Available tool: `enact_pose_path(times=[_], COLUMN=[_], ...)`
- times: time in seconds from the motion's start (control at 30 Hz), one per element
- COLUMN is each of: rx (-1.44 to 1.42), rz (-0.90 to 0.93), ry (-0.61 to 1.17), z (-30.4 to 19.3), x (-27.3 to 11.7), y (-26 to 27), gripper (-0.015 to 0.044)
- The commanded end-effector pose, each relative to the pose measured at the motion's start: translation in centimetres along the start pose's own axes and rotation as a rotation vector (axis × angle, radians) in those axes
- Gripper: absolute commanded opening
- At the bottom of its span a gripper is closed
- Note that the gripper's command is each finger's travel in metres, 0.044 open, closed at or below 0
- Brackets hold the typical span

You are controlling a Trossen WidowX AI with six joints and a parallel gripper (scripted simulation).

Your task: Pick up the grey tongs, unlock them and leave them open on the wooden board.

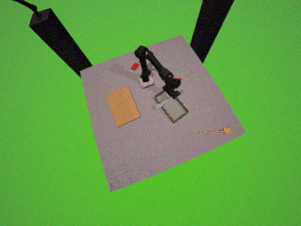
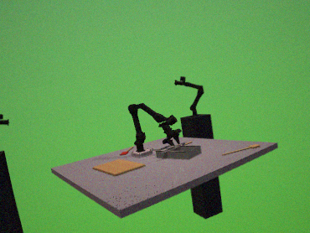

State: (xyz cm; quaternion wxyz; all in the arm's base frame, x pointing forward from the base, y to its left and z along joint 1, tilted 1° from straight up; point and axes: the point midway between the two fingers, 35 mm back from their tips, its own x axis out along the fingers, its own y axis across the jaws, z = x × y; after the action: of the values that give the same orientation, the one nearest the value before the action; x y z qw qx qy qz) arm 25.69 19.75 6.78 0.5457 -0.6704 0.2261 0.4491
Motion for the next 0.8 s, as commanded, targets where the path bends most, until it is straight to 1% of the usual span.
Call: enact_pose_path(times=[0.0, 0.7, 0.77], rx=[-0.006, -0.006, 0.0], rz=[0.002, 0.001, 0.0], ry=[-0.004, -0.004, 0.001], z=[0.1, -0.1, -0.2], x=[0.7, 3.8, 3.5], y=[0.1, 0.3, 0.3], gripper=[0.026, 0.026, 0.0208])
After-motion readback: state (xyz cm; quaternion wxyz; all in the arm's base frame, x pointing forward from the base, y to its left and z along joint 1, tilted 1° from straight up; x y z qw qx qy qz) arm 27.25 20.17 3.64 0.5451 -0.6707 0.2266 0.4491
